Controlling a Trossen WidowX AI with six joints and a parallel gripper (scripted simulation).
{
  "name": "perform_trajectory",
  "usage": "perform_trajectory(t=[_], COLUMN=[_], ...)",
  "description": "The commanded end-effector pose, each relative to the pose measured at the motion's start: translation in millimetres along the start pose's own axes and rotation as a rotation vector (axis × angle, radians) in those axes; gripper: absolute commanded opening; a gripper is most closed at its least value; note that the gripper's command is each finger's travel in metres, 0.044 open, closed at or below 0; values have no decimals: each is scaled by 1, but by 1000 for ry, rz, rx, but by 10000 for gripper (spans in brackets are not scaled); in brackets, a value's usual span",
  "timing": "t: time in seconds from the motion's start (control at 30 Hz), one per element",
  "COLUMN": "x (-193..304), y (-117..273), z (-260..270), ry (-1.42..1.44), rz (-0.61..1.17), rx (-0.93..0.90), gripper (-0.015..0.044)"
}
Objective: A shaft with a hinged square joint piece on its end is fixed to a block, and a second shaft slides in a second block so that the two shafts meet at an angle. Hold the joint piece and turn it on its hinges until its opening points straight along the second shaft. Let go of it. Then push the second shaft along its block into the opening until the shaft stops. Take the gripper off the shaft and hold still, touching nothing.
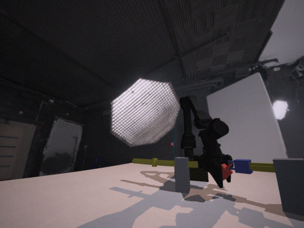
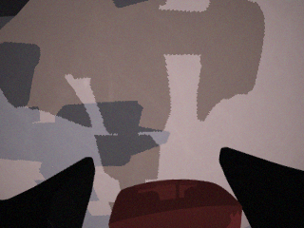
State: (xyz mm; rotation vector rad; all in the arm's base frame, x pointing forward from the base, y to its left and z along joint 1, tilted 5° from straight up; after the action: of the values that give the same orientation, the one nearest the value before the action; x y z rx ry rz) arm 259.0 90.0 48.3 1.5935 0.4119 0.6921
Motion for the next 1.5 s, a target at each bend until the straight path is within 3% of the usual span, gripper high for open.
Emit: perform_trajectory(t=[0.0, 0.17, 1.47], x=[0, 0, 0], y=[-2, -2, -2], z=[0, 0, 0], ry=[-5, -5, -5], rz=[-1, -1, -1], rx=[3, 3, 3], gripper=[309, 182, 182])
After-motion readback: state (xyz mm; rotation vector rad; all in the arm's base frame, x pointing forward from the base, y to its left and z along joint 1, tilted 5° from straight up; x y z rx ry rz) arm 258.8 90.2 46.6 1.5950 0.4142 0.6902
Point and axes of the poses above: the point midway between the two fingers, 35 mm back from their tips, its own y axis back along the fingers, its own z axis across the jaws, x = y × z, the point moved 10 cm from there along y, back along the fingers, and after that the axes turned 15 degrees about -y, right-handed, at the moved point
